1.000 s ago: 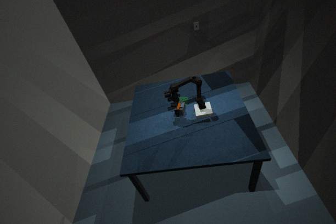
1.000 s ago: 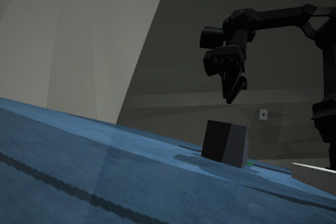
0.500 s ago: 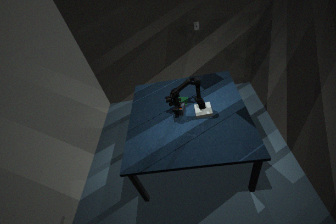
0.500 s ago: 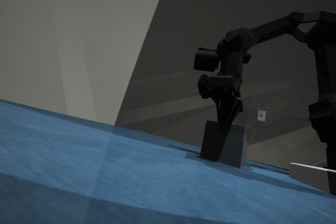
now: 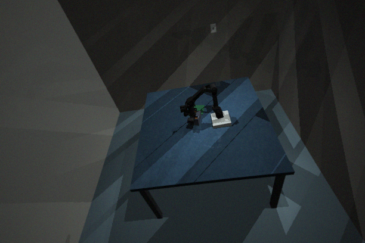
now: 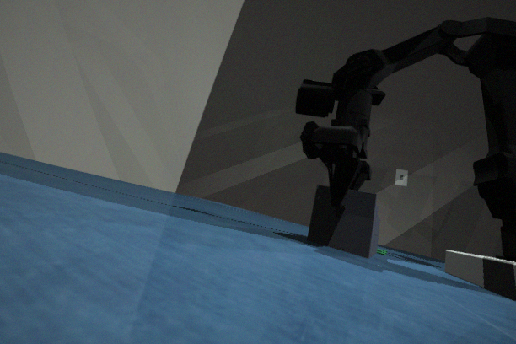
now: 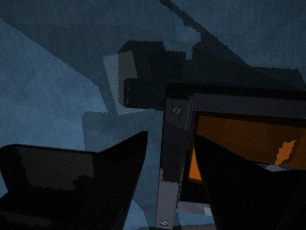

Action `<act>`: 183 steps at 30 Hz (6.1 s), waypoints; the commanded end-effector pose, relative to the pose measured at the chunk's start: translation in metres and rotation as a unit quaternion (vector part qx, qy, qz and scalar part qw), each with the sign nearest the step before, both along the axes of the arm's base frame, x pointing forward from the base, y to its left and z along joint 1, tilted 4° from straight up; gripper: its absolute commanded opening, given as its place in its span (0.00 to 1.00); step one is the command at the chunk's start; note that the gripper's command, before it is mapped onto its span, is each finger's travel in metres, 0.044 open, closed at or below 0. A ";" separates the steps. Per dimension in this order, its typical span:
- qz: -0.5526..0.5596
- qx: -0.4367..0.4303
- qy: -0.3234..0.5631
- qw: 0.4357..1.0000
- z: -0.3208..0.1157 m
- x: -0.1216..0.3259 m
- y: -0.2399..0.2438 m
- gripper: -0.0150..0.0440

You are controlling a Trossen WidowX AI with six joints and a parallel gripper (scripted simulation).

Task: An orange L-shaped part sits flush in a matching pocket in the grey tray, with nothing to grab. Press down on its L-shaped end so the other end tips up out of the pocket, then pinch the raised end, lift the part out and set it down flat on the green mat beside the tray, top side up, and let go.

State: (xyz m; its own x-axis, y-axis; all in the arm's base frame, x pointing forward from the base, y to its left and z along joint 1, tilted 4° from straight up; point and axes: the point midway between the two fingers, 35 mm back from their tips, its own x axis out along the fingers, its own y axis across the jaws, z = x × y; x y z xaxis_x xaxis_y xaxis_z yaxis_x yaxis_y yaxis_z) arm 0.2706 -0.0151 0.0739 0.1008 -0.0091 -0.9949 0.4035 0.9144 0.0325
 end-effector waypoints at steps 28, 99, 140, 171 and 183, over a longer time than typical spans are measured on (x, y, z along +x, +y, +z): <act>0.001 -0.003 0.007 1.000 -0.022 -0.002 -0.001 0.56; -0.001 -0.002 -0.003 1.000 0.085 -0.008 0.001 0.56; 0.000 -0.002 -0.001 1.000 0.082 -0.008 0.001 0.56; 0.001 -0.003 0.007 1.000 -0.012 -0.002 -0.001 0.56; 0.001 -0.003 0.007 1.000 -0.022 -0.002 -0.001 0.56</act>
State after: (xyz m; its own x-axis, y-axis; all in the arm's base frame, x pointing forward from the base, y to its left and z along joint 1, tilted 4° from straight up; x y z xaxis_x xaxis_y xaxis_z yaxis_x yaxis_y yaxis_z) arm 0.2704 -0.0161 0.0552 0.0938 -0.0129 -0.9955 0.4048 0.9140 0.0263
